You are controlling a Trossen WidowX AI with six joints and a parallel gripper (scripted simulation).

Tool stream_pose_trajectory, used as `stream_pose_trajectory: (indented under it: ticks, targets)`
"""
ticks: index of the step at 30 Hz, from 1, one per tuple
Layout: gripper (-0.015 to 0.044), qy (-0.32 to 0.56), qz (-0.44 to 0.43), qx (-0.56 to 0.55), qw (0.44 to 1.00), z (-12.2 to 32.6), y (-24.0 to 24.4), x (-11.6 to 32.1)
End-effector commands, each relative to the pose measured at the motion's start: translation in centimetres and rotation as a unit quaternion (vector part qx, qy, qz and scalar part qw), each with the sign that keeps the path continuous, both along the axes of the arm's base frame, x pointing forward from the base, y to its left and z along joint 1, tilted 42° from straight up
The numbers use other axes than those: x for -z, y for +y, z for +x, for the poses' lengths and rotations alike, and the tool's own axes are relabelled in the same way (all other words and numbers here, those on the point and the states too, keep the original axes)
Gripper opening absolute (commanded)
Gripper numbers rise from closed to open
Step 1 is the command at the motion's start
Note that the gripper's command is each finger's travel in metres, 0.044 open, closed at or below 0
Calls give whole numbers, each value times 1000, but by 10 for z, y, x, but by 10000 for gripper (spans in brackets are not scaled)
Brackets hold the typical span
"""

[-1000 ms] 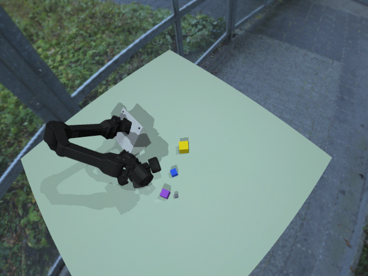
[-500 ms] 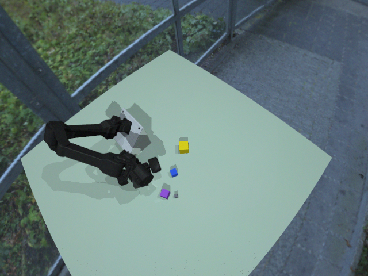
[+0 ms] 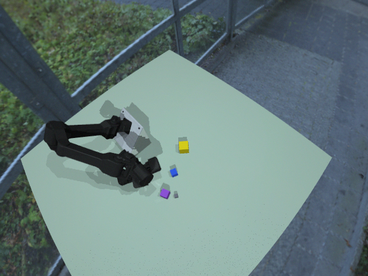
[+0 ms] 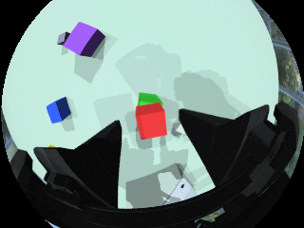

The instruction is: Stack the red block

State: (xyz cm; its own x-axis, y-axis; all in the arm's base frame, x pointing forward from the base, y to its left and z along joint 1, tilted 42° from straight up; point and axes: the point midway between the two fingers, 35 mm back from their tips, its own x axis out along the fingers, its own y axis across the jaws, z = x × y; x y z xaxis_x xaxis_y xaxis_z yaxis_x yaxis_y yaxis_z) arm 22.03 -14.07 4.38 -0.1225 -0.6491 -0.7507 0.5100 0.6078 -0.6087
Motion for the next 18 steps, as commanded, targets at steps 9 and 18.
stream_pose_trajectory:
  ticks: [9,18]
  targets:
    - [440,-1,0,0,1000,0,0,0]
    - [440,-1,0,0,1000,0,0,0]
